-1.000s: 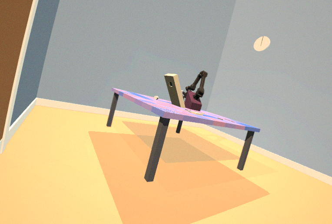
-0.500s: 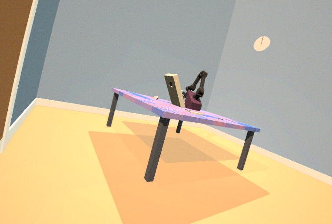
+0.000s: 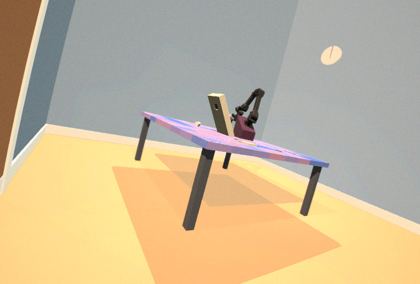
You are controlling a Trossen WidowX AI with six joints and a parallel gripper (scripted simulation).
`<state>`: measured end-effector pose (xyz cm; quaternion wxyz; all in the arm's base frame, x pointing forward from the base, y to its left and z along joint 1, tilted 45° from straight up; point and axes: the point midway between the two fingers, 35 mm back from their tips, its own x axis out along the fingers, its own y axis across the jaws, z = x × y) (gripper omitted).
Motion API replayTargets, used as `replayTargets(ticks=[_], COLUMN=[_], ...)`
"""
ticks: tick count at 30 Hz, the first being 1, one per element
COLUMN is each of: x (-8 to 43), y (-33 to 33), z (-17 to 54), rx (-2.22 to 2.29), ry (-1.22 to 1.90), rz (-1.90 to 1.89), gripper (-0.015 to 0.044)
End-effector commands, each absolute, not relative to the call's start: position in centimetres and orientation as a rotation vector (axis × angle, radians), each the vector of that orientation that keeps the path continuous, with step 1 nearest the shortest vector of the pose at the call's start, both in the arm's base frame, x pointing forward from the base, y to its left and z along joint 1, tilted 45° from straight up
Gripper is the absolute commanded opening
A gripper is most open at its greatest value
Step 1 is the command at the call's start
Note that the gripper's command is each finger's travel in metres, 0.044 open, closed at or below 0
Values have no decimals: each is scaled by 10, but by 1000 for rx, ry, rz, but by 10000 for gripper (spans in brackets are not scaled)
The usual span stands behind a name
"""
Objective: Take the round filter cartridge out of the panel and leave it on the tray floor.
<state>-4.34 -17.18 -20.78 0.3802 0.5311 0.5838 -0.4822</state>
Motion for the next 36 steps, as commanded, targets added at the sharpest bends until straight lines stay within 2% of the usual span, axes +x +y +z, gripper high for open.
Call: replayTargets(ticks=[1, 36], x=[-41, -43], y=[-201, -195], z=[-186, -194], rx=[1339, 1329], ry=[1461, 1464], rz=[-1253, -1254], gripper=[440, 440])
